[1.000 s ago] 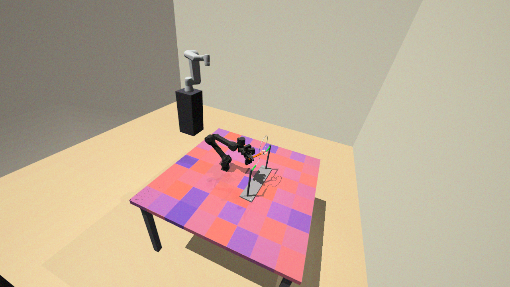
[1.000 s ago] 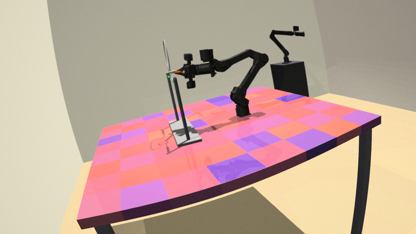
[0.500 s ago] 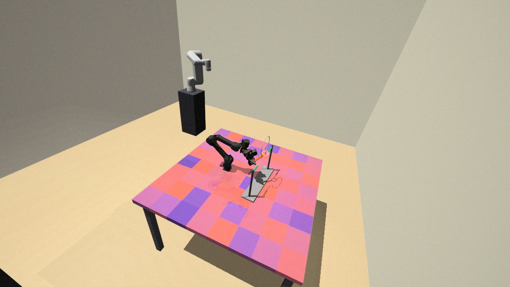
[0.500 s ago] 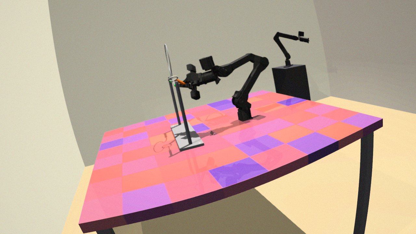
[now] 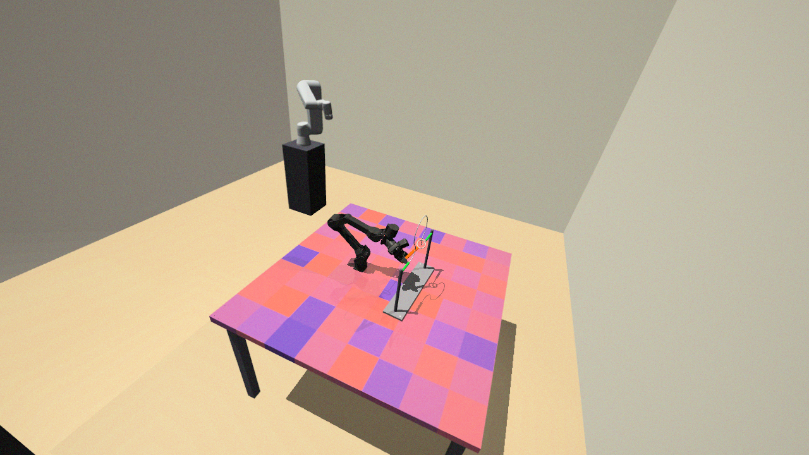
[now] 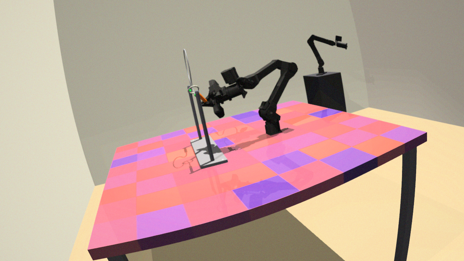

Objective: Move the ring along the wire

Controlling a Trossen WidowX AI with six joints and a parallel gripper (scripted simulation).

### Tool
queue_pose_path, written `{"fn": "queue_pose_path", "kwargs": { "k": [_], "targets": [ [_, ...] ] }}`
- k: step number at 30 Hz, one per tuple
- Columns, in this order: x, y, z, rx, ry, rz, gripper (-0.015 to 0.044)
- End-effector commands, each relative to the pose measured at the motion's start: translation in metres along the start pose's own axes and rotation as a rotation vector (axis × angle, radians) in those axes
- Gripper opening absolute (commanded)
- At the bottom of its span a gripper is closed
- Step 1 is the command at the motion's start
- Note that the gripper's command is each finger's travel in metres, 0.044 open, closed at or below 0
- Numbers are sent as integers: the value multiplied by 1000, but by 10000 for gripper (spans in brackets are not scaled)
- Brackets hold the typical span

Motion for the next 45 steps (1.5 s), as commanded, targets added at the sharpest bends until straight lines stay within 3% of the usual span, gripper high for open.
{"fn": "queue_pose_path", "kwargs": {
  "k": [1,27,45],
  "targets": [
    [13,0,-2,-10,-34,-52,-150],
    [79,-38,20,3,-273,-527,-150],
    [100,-65,35,7,-355,-690,-150]
  ]
}}
Point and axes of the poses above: the point midway between the two fingers, 35 mm back from their tips, its own z axis back along the fingers, its own x axis across the jaws, y = z × x, the point moved 1 cm from there along z, back along the fingers, and after that the axes turned 12 degrees about z, right-handed, at the moved point
